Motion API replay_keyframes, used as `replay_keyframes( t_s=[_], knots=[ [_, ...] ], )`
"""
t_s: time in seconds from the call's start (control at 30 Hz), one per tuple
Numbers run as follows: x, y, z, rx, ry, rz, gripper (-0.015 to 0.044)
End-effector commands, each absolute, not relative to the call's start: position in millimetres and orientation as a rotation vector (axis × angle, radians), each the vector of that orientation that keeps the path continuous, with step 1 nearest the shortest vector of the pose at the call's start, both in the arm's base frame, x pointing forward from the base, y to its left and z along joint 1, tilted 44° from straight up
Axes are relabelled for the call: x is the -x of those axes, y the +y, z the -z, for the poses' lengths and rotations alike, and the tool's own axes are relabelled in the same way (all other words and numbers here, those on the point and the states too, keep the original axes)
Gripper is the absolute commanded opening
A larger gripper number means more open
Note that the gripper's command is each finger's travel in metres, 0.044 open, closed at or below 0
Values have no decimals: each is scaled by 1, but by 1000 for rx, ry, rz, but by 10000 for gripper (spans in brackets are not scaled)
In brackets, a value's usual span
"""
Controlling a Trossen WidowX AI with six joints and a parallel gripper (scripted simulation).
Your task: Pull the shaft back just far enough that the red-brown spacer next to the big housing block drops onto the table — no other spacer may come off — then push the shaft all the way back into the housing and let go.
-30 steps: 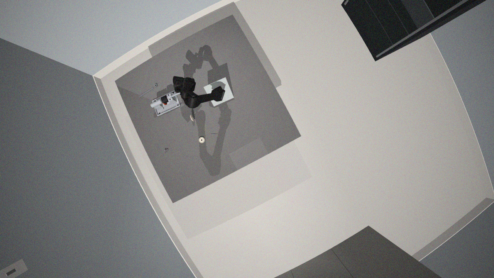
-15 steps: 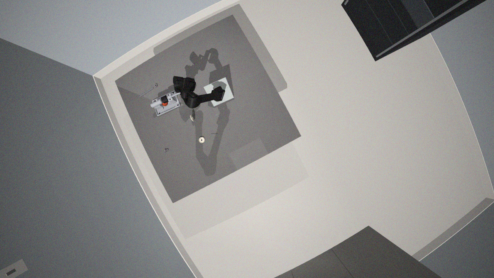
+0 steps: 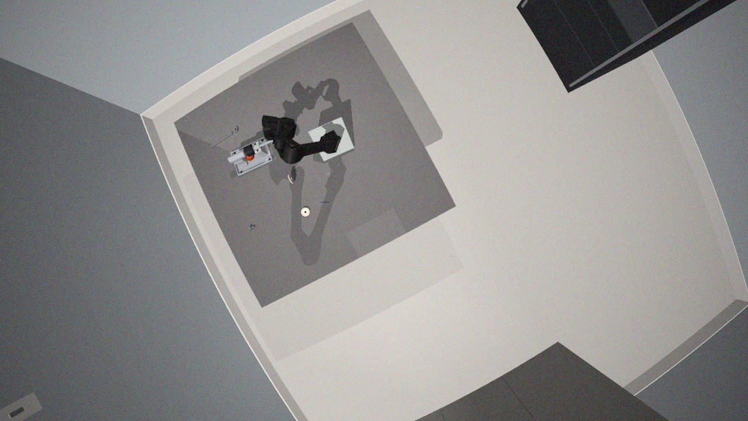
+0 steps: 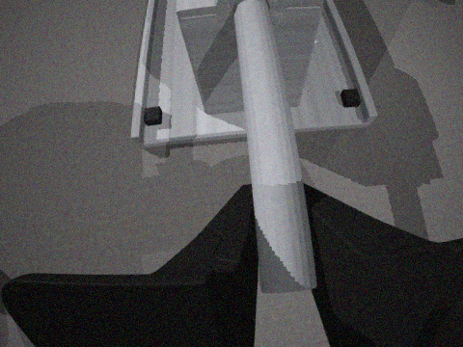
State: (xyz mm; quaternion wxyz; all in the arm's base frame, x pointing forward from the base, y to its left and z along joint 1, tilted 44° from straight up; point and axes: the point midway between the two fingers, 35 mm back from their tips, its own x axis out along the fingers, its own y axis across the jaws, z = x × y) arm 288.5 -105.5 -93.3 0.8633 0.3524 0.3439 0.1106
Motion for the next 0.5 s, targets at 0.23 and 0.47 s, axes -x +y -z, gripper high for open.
replay_keyframes(
  t_s=[0.23, 0.47],
  knots=[
    [-293, -106, 93, -740, 721, -233, 0],
    [-296, -106, 93, -740, 721, -233, 0]
  ],
)
